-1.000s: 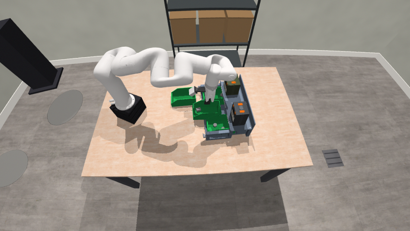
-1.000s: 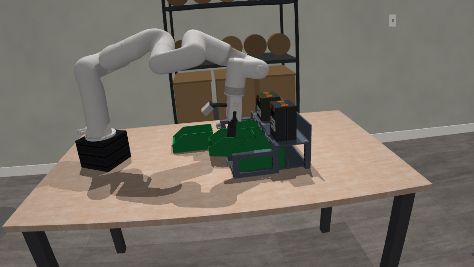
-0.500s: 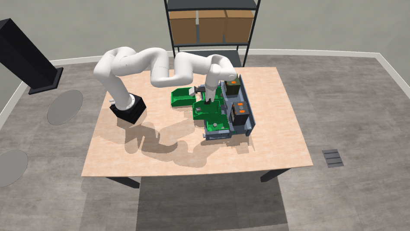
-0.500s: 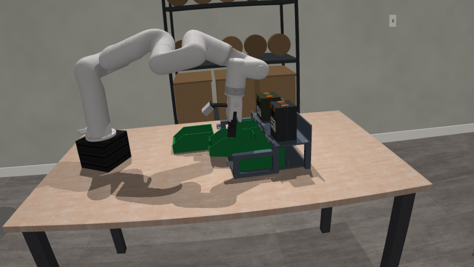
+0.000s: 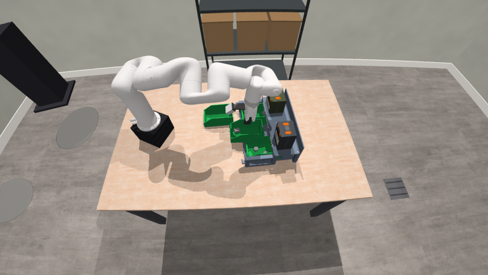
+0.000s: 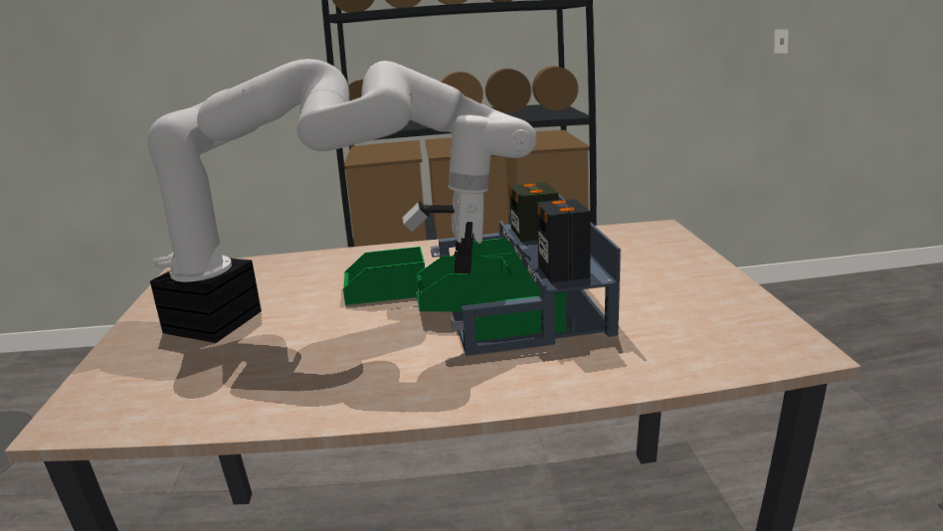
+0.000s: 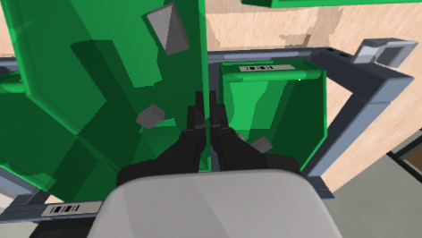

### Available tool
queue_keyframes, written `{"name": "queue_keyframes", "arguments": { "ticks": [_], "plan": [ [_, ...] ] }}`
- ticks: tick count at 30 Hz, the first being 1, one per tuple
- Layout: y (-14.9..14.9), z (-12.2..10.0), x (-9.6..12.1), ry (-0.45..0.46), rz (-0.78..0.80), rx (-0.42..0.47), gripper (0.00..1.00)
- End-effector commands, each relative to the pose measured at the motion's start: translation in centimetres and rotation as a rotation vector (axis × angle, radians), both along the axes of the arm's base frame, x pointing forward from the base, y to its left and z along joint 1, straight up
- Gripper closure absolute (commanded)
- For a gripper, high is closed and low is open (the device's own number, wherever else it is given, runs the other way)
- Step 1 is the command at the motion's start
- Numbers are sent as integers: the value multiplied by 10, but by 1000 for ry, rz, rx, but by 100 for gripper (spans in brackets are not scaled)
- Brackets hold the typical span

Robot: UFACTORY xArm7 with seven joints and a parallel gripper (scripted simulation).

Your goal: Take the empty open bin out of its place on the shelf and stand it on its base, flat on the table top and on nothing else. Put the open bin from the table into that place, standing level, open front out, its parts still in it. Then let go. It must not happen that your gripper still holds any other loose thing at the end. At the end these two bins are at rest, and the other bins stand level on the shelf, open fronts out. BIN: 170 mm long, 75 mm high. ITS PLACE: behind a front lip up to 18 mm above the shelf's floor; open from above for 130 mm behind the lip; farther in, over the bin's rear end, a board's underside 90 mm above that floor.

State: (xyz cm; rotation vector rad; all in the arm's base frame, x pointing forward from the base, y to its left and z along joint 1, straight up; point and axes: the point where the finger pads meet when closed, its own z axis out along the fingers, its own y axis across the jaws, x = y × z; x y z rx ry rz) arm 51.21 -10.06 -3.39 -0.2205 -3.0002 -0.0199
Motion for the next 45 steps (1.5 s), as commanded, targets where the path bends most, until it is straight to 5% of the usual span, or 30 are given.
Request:
{"name": "queue_keyframes", "arguments": {
  "ticks": [1,45],
  "plan": [
    [-1,2,3,-5,-1,-1,100],
    [-3,1,17,-24,-1,-4,100]
  ]
}}
